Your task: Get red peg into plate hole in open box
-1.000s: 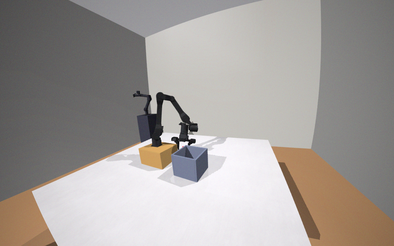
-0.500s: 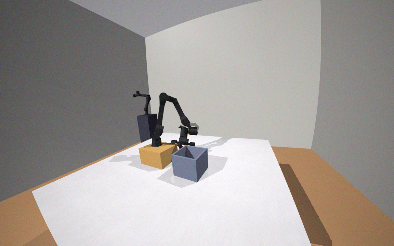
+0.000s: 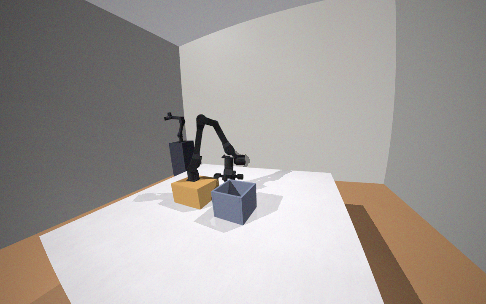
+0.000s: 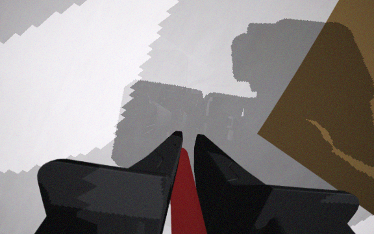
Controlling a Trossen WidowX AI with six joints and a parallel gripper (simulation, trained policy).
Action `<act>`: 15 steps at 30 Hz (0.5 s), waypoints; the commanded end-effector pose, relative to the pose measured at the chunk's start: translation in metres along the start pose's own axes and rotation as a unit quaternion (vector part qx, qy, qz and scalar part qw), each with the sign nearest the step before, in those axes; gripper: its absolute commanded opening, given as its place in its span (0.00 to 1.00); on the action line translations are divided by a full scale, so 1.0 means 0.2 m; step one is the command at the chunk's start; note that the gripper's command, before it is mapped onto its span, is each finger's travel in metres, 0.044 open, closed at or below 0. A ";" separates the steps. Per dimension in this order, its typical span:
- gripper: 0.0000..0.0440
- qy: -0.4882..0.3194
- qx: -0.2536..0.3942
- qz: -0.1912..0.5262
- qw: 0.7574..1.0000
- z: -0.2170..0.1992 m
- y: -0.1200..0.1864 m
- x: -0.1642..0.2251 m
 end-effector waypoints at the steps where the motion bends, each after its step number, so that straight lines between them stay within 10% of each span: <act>1: 0.00 -0.005 -0.028 0.007 1.000 0.06 0.03 0.01; 15: 0.00 -0.017 -0.081 0.028 0.996 0.19 0.18 -0.01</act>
Point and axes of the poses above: the point midway between the two fingers, 35 mm back from their tips, its own y axis back along the fingers, its own z axis across the jaws, x = y × z, the point moved 3 cm from there along y, back along the fingers, and after that the axes turned 10 degrees about -y, right-handed, at the moved point
